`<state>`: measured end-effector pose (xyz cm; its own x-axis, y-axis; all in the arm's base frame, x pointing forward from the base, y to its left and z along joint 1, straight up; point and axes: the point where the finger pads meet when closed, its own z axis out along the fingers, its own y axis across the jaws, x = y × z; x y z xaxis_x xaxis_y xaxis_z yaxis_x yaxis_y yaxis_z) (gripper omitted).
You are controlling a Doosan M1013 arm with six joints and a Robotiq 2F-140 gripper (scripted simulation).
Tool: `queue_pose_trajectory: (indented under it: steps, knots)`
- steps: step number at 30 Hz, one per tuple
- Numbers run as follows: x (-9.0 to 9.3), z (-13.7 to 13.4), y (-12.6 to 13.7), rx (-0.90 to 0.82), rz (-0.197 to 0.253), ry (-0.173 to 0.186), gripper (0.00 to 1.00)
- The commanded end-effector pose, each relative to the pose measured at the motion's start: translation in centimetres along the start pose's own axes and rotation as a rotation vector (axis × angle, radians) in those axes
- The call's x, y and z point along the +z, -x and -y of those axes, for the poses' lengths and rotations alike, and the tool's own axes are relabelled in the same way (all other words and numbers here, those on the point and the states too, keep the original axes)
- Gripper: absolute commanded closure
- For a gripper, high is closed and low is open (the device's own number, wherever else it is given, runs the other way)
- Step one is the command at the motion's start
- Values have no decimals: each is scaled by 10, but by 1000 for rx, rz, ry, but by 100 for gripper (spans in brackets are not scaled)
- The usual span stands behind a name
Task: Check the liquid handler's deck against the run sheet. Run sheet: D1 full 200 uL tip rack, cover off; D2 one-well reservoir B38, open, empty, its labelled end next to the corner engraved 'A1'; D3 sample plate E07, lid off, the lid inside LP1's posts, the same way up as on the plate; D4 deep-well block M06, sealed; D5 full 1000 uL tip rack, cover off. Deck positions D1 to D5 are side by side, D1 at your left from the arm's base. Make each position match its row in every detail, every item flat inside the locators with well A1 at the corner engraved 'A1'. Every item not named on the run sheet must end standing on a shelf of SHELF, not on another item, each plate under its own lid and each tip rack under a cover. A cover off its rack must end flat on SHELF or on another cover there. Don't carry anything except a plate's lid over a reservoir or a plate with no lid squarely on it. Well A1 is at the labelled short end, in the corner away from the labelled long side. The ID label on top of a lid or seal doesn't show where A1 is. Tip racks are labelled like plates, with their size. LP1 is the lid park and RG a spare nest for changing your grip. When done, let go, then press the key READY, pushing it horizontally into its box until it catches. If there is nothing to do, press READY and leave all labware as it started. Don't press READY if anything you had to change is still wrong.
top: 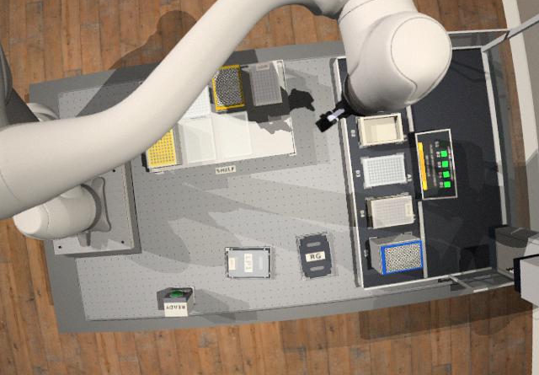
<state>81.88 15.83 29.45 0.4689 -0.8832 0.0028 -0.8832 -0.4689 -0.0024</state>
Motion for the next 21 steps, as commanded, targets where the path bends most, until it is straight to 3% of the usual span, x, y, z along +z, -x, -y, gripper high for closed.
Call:
queue_pose_trajectory:
  steps: [1, 21]
  knots:
    - [-1, 0, 0, 49, 0, -1, 34]
    - [-1, 0, 0, 409, 0, -1, 34]
